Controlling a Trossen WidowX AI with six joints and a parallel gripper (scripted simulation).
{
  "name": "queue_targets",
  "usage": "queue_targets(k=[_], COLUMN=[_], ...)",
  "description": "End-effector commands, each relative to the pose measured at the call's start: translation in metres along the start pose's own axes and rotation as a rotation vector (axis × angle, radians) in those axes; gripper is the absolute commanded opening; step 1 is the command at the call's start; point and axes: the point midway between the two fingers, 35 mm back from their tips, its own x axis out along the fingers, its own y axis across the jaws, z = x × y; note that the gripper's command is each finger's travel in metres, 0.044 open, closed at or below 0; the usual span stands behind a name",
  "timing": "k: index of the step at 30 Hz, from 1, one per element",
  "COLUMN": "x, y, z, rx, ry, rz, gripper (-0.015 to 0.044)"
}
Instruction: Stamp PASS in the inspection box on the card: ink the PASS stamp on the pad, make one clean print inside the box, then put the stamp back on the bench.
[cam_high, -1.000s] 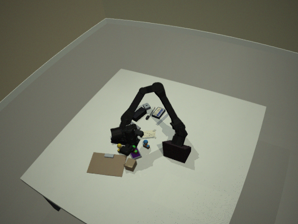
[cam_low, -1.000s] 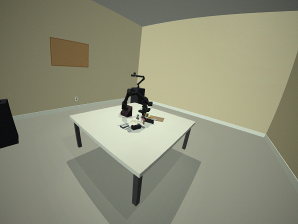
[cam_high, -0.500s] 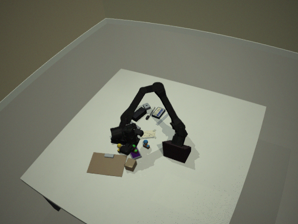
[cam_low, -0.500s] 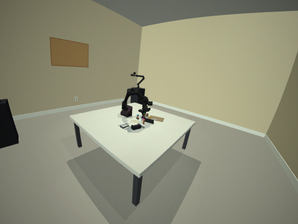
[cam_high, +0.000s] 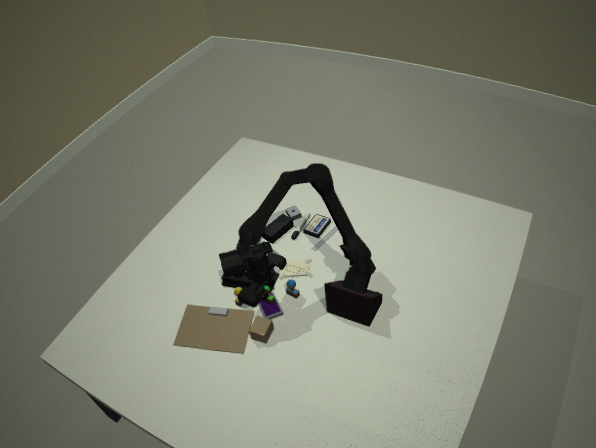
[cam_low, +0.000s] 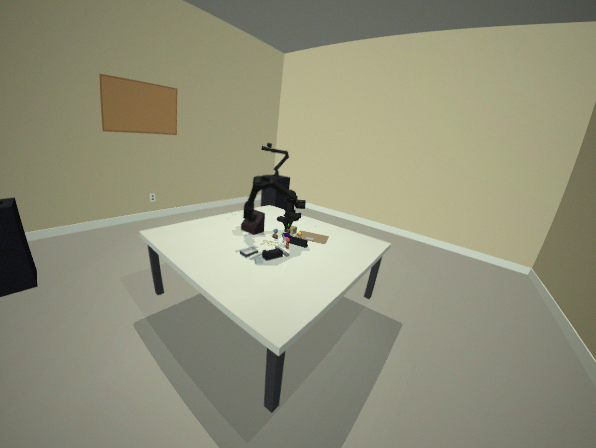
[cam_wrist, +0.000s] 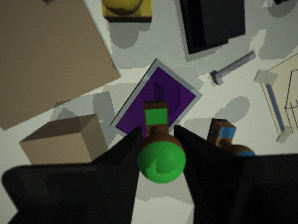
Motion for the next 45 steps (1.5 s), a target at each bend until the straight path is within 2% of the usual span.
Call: queue_targets(k=[1,19,45], x=[-0.008,-0.034,-0.032], y=[0.001,-0.004,-0.146], z=[0.001,0.001,0.018], rx=[0.008,0.004,-0.111], ry=[0.001,0.001,-0.002], rz=[0.006,0.007,0.007], gripper=[0.0,0.0,0.0])
